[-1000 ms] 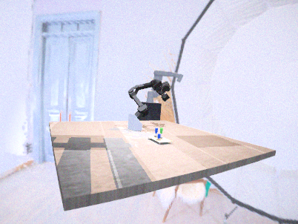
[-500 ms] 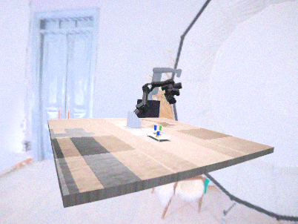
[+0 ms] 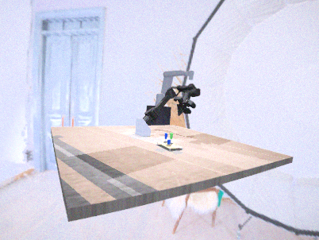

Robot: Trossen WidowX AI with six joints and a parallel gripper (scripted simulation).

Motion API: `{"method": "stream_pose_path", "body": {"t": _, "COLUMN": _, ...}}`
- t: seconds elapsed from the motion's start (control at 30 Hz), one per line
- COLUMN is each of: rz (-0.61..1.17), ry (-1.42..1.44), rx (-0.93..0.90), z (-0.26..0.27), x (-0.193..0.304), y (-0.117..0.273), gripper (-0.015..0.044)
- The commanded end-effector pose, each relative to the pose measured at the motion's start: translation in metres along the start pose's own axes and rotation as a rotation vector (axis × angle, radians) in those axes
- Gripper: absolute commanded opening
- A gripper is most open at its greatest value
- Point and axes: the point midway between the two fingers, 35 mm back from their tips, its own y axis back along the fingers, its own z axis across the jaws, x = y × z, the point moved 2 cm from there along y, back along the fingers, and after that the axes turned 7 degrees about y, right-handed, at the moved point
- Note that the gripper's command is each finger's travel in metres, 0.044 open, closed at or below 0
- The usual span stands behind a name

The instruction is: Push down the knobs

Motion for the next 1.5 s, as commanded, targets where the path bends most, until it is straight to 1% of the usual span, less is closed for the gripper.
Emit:
{"method": "stream_pose_path", "body": {"t": 0.0, "rz": 0.039, "ry": 0.001, "rx": -0.107, "z": -0.021, "x": -0.009, "y": -0.026, "gripper": 0.0000}}
{"method": "stream_pose_path", "body": {"t": 0.23, "rz": 0.056, "ry": -0.019, "rx": -0.324, "z": -0.065, "x": -0.015, "y": -0.078, "gripper": 0.0000}}
{"method": "stream_pose_path", "body": {"t": 0.47, "rz": -0.006, "ry": -0.068, "rx": -0.534, "z": -0.110, "x": -0.005, "y": -0.132, "gripper": 0.0000}}
{"method": "stream_pose_path", "body": {"t": 0.53, "rz": -0.026, "ry": -0.081, "rx": -0.570, "z": -0.118, "x": -0.002, "y": -0.143, "gripper": 0.0000}}
{"method": "stream_pose_path", "body": {"t": 0.7, "rz": -0.029, "ry": -0.082, "rx": -0.574, "z": -0.119, "x": -0.001, "y": -0.144, "gripper": 0.0000}}
{"method": "stream_pose_path", "body": {"t": 0.83, "rz": -0.029, "ry": -0.082, "rx": -0.575, "z": -0.108, "x": -0.002, "y": -0.161, "gripper": 0.0000}}
{"method": "stream_pose_path", "body": {"t": 1.07, "rz": -0.029, "ry": -0.082, "rx": -0.575, "z": -0.107, "x": -0.002, "y": -0.163, "gripper": 0.0000}}
{"method": "stream_pose_path", "body": {"t": 1.47, "rz": -0.030, "ry": -0.082, "rx": -0.575, "z": -0.096, "x": -0.003, "y": -0.178, "gripper": 0.0000}}
